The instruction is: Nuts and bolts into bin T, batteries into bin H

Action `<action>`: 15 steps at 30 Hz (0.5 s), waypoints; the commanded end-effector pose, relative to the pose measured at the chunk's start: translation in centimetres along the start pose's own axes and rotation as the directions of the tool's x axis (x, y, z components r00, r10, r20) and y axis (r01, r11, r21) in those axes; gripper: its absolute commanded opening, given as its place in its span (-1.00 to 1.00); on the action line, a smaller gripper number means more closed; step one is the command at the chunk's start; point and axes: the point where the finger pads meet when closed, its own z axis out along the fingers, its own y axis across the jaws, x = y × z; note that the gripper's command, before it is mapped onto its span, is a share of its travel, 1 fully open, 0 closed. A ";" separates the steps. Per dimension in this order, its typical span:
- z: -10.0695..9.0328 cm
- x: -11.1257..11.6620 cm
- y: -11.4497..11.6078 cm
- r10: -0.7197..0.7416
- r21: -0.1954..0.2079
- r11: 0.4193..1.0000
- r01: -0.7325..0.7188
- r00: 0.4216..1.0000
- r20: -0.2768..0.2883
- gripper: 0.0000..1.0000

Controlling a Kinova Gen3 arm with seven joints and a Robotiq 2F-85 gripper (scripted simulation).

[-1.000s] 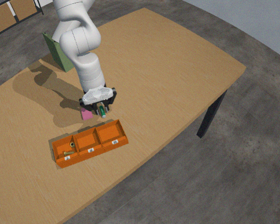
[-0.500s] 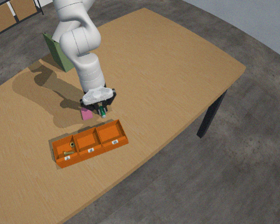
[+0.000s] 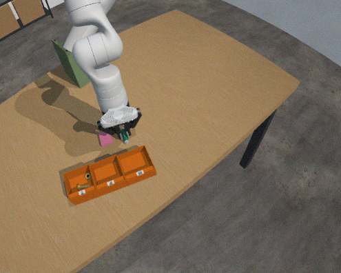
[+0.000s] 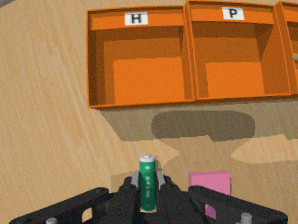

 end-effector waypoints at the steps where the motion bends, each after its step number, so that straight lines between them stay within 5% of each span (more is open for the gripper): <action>1: 0.0 0.1 0.0 0.000 0.000 1.000 0.000 1.000 -0.002 -0.82; 10: 0.0 0.1 0.0 0.000 0.000 1.000 0.000 1.000 -0.002 -0.82; 15: -1.7 0.1 0.0 0.000 0.000 1.000 0.000 1.000 -0.002 -0.82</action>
